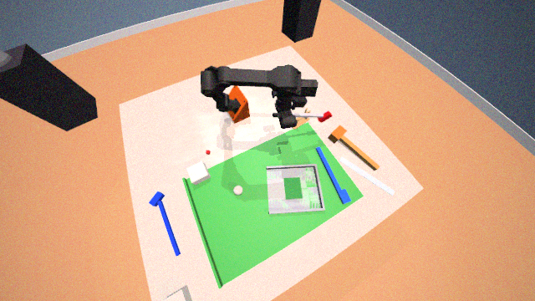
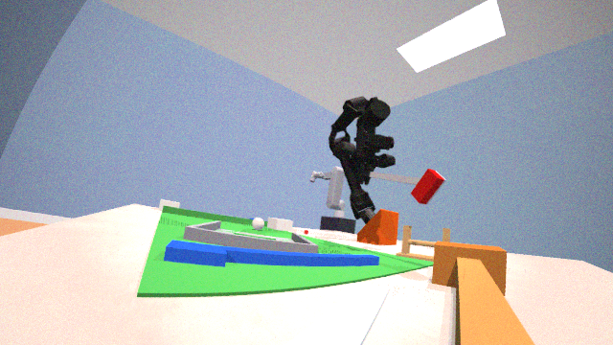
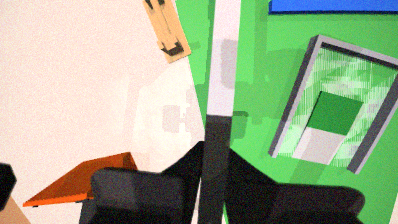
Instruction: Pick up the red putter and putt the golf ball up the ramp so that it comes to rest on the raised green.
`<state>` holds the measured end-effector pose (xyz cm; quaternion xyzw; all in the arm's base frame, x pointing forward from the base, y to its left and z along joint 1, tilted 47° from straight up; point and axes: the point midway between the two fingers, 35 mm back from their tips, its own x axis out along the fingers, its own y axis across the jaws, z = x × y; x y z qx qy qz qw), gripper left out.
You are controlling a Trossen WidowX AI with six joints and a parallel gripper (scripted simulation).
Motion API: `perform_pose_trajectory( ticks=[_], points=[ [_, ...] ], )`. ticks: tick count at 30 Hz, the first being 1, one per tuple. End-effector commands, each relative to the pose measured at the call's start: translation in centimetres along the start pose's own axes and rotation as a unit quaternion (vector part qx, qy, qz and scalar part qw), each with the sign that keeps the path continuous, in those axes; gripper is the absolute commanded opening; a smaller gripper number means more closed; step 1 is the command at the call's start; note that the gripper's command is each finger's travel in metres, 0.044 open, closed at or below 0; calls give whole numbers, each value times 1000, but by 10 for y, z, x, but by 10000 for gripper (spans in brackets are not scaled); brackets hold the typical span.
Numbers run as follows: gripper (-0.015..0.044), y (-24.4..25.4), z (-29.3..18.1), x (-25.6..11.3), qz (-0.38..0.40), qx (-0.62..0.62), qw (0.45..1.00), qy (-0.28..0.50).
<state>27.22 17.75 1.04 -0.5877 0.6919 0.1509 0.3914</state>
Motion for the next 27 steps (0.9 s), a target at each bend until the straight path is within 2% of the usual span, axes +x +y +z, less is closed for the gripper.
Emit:
perform_pose_trajectory(
  ticks=[1, 16, 27],
  points=[
    [0, -10, -19, -4, -3, 54, 999, -5],
    [0, -33, -90, -6, 8, 231, 973, -18],
    [0, -42, -141, -1, 7, 367, 930, -20]
  ],
)
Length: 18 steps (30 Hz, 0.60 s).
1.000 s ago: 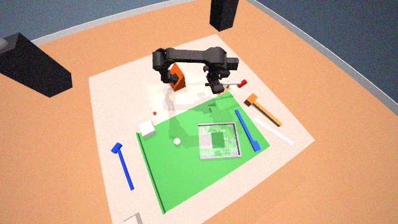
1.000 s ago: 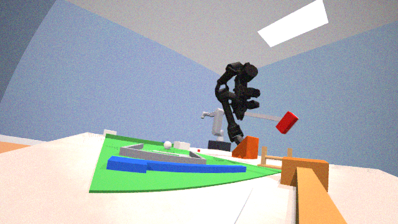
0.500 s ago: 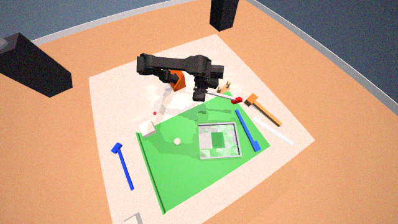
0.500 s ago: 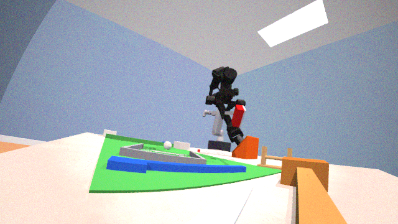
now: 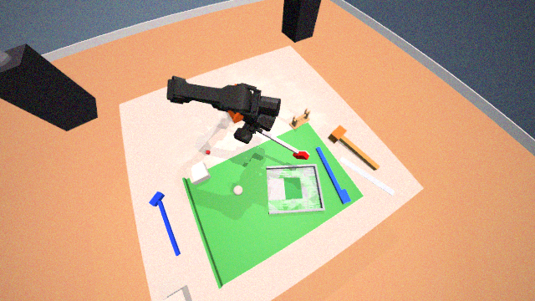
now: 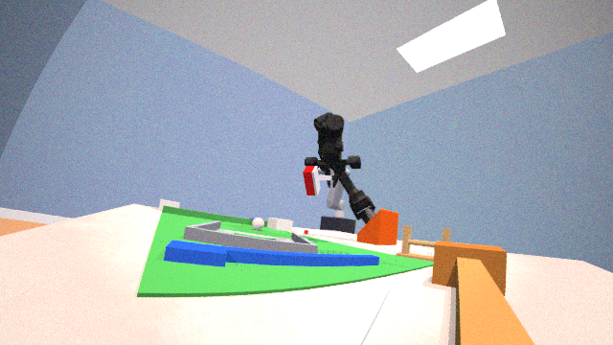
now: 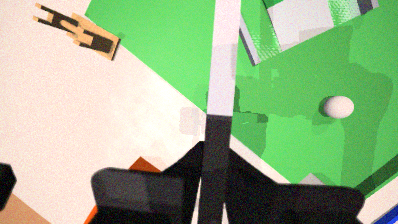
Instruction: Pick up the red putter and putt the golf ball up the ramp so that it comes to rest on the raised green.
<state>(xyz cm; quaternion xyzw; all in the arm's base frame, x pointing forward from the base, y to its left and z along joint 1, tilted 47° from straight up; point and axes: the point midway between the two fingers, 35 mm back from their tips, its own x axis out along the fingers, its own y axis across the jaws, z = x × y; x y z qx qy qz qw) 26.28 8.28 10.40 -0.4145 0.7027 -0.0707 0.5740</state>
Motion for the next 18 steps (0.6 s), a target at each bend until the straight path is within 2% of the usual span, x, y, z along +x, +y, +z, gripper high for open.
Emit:
perform_pose_trajectory(
  ticks=[1, 18],
  points=[
    [0, -14, -13, 0, -5, 53, 999, -5],
    [0, -63, -80, 12, -23, 302, 953, -12]
  ],
)
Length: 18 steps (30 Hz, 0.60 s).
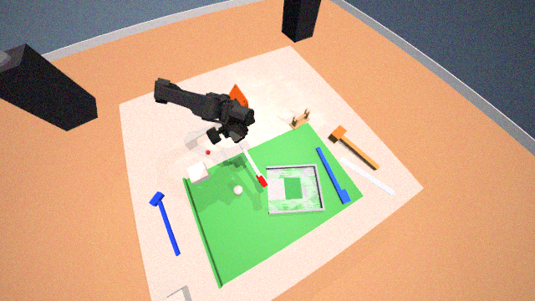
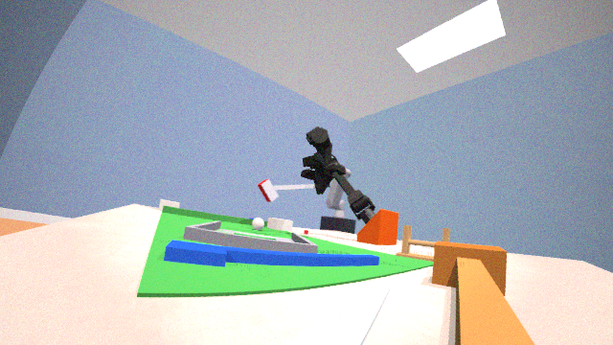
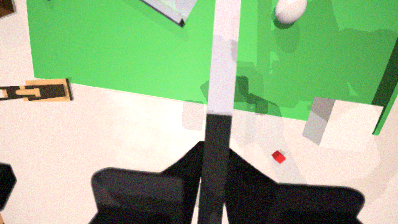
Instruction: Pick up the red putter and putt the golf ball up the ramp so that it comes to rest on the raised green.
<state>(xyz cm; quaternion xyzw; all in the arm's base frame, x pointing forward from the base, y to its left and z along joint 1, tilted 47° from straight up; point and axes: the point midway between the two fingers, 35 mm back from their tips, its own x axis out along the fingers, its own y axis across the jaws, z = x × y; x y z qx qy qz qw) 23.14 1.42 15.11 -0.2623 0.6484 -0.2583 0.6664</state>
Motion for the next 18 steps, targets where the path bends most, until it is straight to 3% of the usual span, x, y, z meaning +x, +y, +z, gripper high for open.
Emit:
perform_pose_trajectory(
  ticks=[1, 11, 18],
  points=[
    [0, -16, -9, 3, -7, 57, 998, -6],
    [0, -51, -37, 14, -20, 204, 979, -12],
    [0, -53, -39, 16, -21, 215, 976, -12]
  ],
)
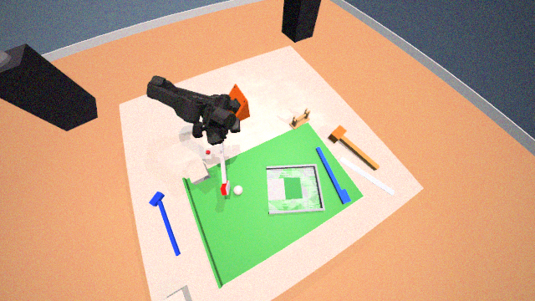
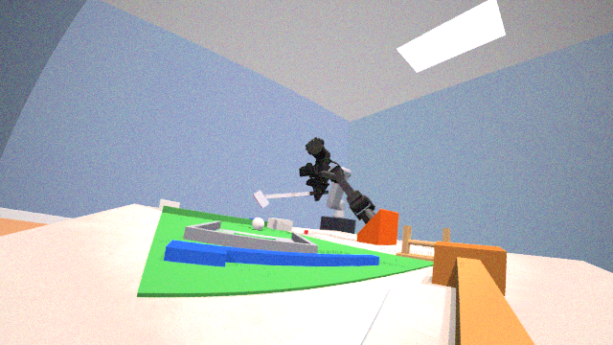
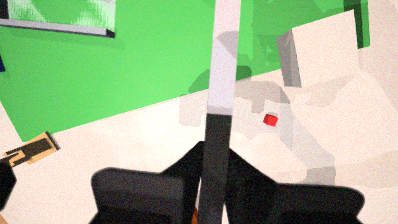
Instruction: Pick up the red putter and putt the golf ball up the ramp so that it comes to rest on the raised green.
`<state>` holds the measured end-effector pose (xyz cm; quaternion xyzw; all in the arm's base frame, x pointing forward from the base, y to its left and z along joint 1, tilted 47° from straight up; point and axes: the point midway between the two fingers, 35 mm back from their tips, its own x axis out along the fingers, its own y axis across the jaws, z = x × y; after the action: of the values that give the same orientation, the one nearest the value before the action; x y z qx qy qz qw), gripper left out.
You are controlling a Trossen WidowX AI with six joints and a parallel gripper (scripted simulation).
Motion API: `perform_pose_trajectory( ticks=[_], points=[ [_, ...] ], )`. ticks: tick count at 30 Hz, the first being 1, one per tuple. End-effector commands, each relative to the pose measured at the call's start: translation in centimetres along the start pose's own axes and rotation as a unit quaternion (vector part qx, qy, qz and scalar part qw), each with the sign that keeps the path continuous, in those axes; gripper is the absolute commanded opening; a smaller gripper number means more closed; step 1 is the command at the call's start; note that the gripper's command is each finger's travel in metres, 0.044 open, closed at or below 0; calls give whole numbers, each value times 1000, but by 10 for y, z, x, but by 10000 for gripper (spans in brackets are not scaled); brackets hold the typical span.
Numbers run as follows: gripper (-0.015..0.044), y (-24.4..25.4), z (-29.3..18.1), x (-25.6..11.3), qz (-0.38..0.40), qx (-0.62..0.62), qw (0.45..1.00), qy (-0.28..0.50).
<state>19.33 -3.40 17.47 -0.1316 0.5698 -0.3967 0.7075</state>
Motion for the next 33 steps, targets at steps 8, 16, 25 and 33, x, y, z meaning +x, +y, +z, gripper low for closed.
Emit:
perform_pose_trajectory(
  ticks=[8, 16, 25, 33],
  points=[
    [0, -2, 1, 29, -14, 33, 999, 7],
    [0, -3, 0, 42, -18, 42, 999, 11],
    [0, -3, 0, 56, -18, 42, 999, 11],
    [0, -4, -1, 68, -19, 43, 999, 10]
  ],
)
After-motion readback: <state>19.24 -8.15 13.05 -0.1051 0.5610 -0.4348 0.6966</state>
